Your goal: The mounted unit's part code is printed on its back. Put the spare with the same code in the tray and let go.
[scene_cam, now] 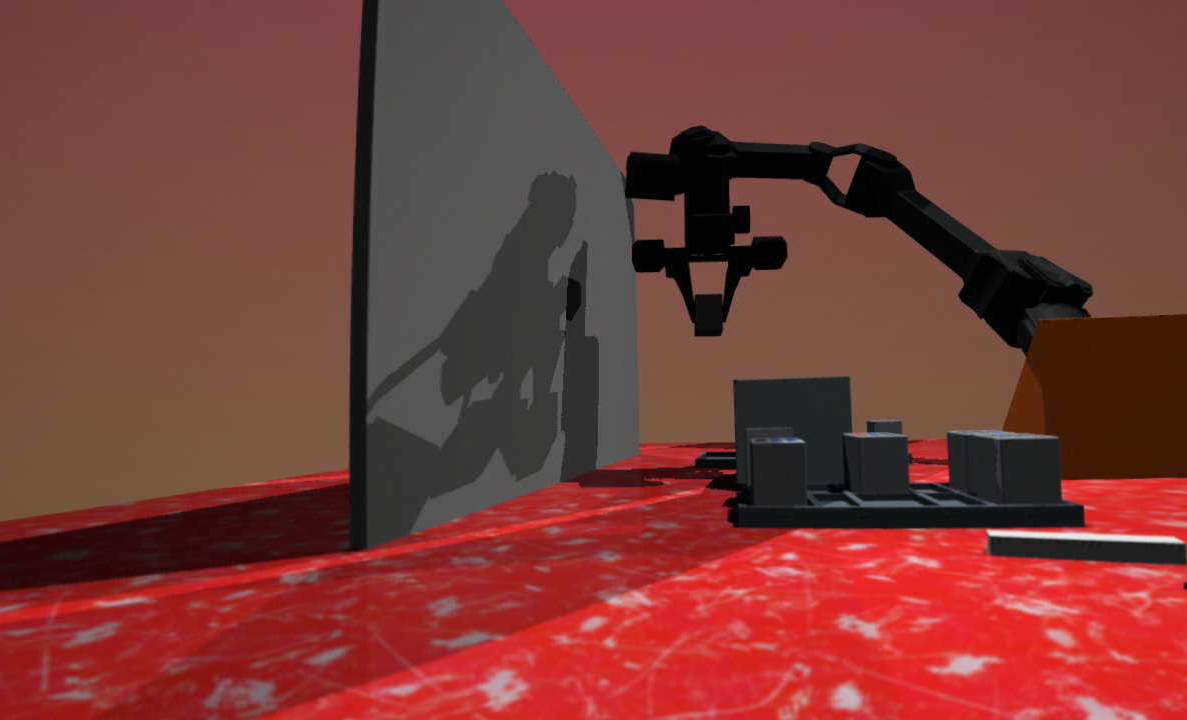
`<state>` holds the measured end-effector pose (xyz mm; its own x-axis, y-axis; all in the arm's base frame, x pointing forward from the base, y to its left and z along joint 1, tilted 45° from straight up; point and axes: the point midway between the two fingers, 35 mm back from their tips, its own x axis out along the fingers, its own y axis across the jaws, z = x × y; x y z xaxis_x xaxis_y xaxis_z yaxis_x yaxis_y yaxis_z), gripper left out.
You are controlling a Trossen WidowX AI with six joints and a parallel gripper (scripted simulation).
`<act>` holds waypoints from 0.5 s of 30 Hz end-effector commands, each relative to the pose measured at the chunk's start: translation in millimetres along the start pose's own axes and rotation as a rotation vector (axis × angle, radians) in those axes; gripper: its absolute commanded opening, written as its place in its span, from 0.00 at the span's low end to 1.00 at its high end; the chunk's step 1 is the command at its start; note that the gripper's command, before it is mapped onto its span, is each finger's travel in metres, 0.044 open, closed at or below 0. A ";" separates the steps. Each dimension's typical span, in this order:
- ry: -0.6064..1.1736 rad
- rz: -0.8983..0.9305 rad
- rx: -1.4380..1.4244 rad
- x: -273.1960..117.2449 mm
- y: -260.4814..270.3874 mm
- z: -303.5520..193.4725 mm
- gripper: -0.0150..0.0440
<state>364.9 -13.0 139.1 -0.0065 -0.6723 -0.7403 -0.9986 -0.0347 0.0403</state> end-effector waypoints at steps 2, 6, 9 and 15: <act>0.027 0.008 0.000 2.2 15.0 -42.7 0.25; 0.045 0.021 -0.007 4.0 28.9 -74.0 0.25; 0.052 0.026 -0.010 4.5 34.4 -84.5 0.25; 0.051 0.026 -0.010 5.5 34.2 -67.0 0.25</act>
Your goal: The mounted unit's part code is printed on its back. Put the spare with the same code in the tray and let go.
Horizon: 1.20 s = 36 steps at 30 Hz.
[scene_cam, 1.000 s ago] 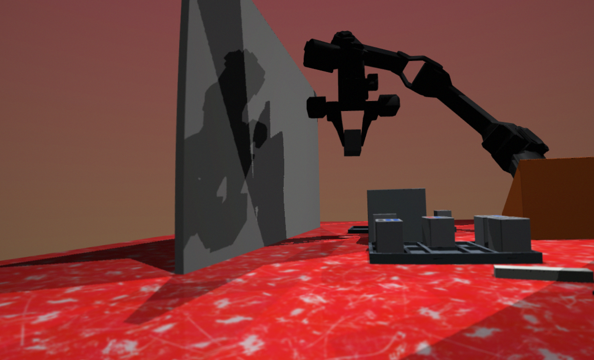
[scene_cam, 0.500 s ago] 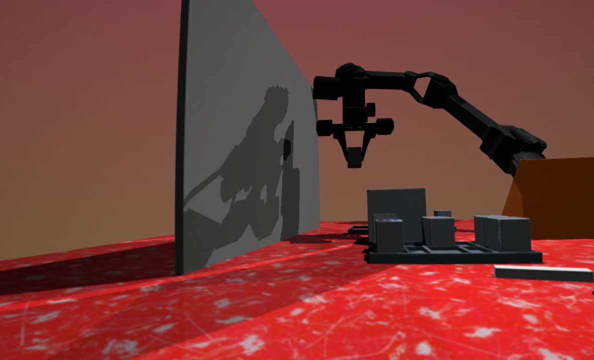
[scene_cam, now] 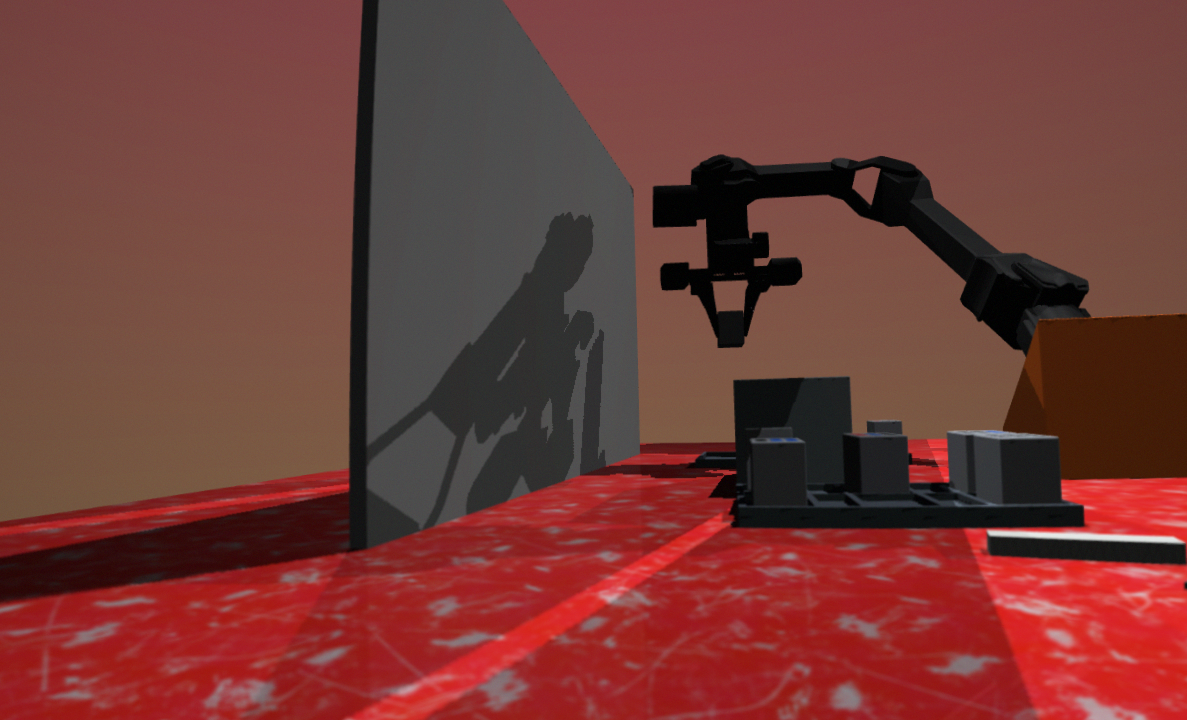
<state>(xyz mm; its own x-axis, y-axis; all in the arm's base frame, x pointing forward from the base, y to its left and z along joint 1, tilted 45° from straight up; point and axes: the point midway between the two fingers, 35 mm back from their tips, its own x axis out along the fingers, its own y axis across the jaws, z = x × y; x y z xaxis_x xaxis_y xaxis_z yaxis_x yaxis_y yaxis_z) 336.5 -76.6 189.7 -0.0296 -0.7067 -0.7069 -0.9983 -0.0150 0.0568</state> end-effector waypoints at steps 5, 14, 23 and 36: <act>0.005 0.000 -0.013 -0.3 1.8 17.6 0.25; 0.003 0.000 -0.013 7.2 -0.1 18.0 0.25; 0.001 -0.001 -0.013 15.2 -1.8 18.4 0.25; -0.002 -0.001 -0.013 26.9 -4.0 18.8 0.25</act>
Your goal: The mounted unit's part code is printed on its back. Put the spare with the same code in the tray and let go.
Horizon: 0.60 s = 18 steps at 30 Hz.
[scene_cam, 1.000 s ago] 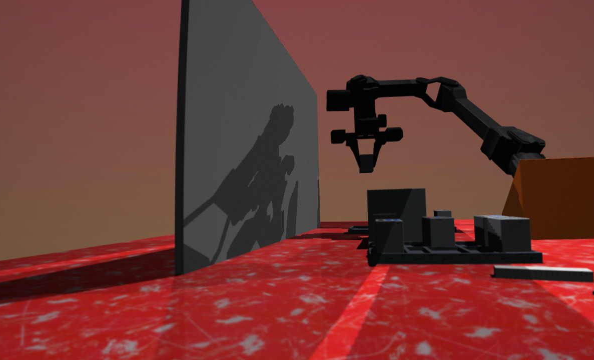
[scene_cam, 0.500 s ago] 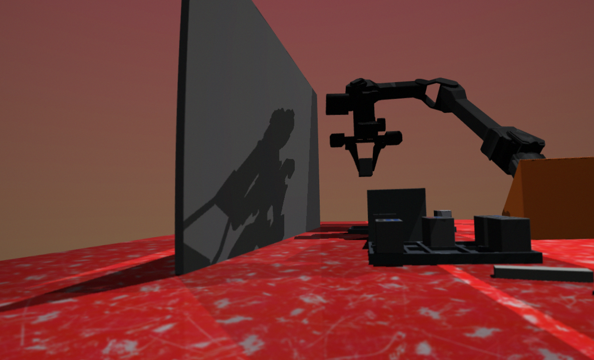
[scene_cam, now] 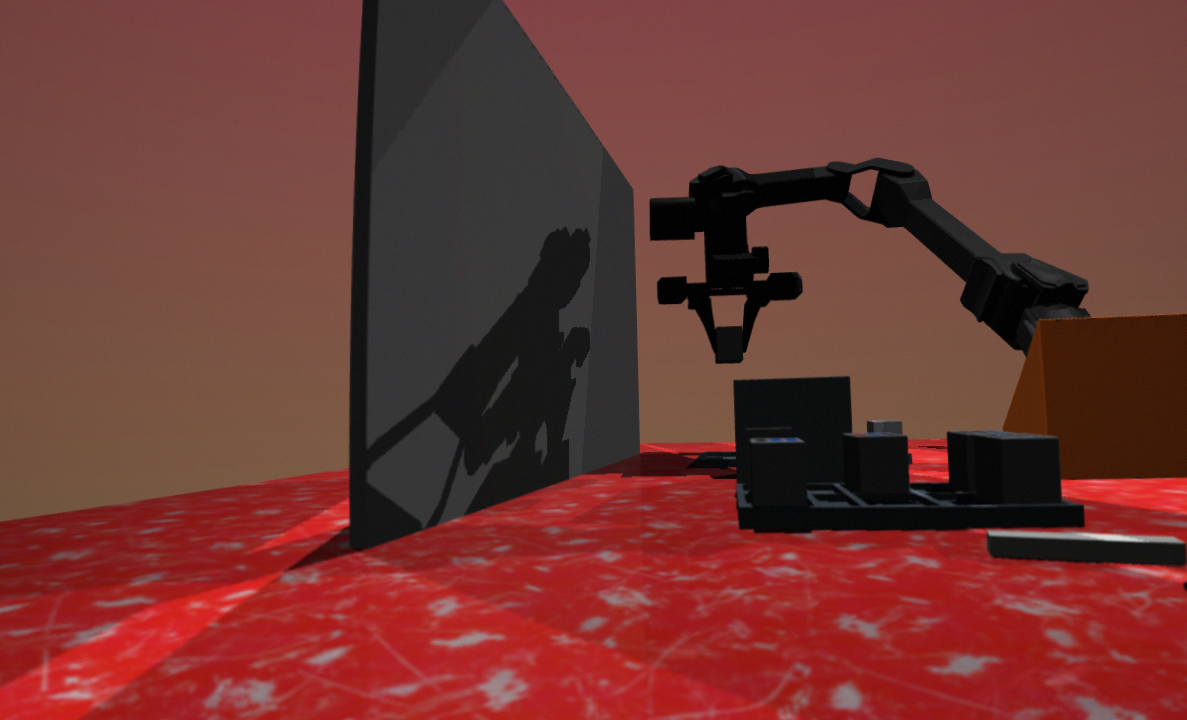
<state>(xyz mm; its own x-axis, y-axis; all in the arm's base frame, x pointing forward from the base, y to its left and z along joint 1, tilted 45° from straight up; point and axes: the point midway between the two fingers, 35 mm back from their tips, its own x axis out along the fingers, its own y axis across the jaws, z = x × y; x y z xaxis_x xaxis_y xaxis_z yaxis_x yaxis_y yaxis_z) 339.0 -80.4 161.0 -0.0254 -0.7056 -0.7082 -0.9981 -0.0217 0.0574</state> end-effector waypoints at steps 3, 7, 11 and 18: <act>-0.001 0.003 -0.007 6.7 -0.2 1.4 0.25; -0.001 0.003 -0.007 10.3 -0.8 1.5 0.25; -0.002 0.003 -0.007 13.9 -1.3 1.5 0.25; -0.002 0.002 -0.007 20.2 -2.0 1.6 0.25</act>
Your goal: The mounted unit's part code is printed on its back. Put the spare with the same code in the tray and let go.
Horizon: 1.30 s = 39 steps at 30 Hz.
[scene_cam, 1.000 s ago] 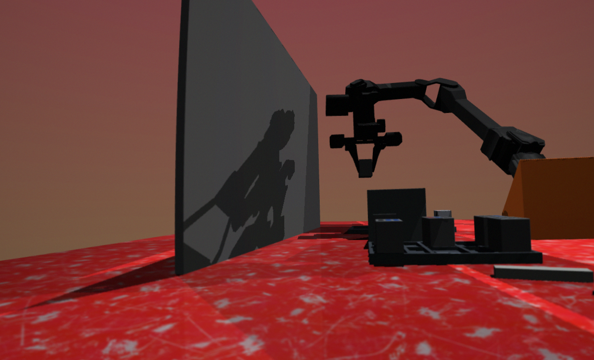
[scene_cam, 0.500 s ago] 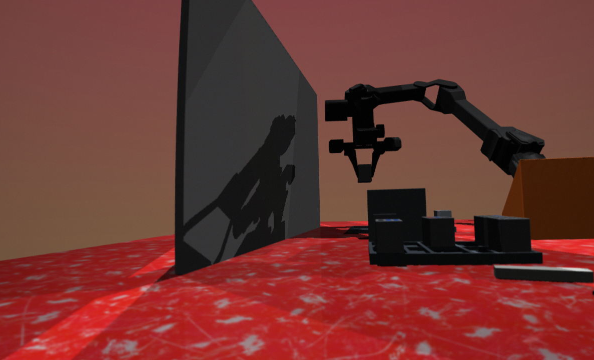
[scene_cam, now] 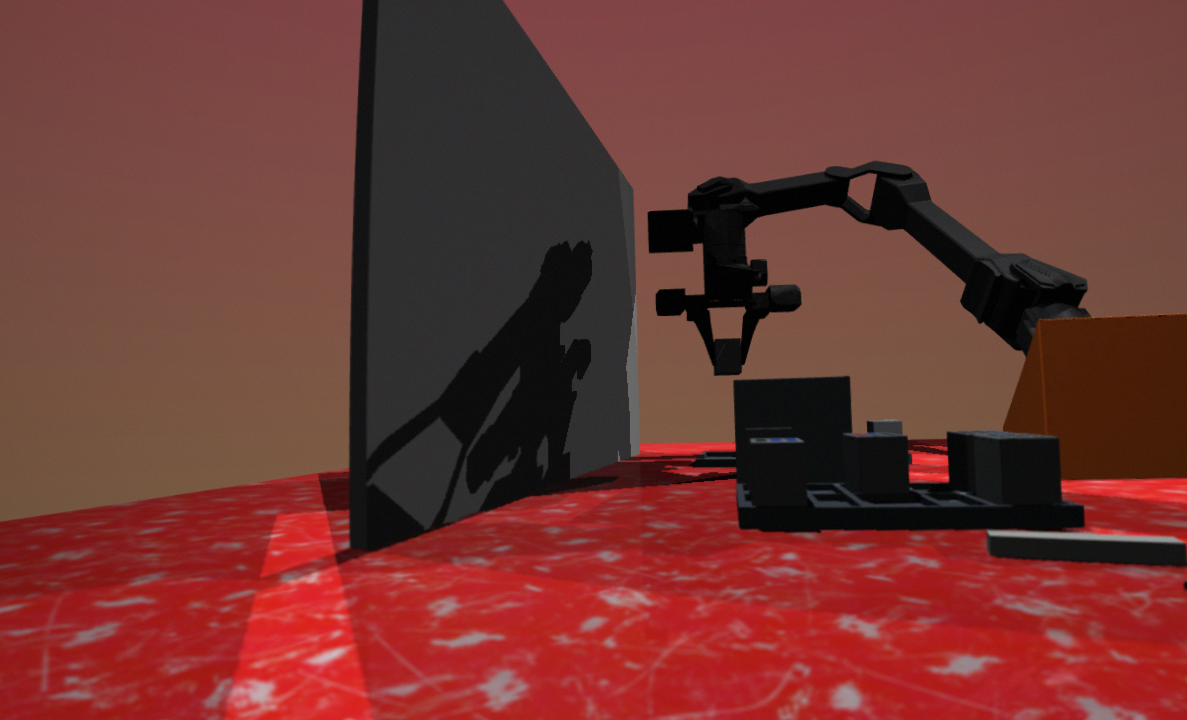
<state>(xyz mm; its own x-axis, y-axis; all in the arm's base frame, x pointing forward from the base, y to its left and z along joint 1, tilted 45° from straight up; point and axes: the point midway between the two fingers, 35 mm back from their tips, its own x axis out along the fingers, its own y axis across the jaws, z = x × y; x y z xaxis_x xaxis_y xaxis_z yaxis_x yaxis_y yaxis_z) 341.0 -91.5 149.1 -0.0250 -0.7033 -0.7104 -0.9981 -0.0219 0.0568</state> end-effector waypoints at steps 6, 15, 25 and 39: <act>0.000 0.003 -0.007 9.4 -0.1 1.2 0.25; 0.000 0.003 -0.007 17.5 -0.7 1.1 0.25; 0.000 0.002 -0.007 26.5 -1.1 1.0 0.25; 0.000 0.002 -0.007 39.1 -1.2 0.7 0.25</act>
<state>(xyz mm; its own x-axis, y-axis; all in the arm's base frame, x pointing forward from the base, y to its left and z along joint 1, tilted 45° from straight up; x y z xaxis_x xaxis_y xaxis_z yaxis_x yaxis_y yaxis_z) 342.2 -116.3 124.2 -0.0238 -0.7013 -0.7125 -0.9982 -0.0224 0.0555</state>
